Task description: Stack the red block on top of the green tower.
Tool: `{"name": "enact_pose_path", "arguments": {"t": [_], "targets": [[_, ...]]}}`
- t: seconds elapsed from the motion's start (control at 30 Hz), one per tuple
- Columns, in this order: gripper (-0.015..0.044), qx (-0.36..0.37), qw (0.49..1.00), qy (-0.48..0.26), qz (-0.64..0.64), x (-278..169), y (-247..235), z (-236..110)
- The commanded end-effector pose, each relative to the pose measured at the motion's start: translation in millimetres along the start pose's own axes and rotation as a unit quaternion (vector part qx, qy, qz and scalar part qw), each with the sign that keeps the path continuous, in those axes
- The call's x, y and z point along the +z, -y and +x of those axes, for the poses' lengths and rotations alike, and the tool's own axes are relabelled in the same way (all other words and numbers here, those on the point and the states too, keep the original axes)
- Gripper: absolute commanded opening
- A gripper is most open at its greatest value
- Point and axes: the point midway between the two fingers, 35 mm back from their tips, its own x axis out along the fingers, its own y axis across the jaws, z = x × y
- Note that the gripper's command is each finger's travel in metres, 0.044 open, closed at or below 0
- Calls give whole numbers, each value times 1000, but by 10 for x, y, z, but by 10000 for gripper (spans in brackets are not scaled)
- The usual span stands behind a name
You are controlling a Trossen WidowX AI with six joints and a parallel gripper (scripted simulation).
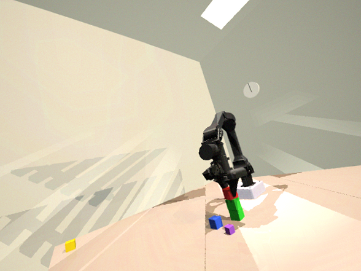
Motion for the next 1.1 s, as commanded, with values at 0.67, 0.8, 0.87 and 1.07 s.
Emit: {"name": "enact_pose_path", "arguments": {"t": [0.67, 0.8, 0.87, 1.07], "targets": [[0, 0, 1000, 2, 2, 7, -3, -29], [105, 1, 1000, 1, 0, 4, -2, 10], [157, 1, 1000, 1, 0, 4, -2, 10], [315, 1, 1000, 1, 0, 4, -2, 10]]}}
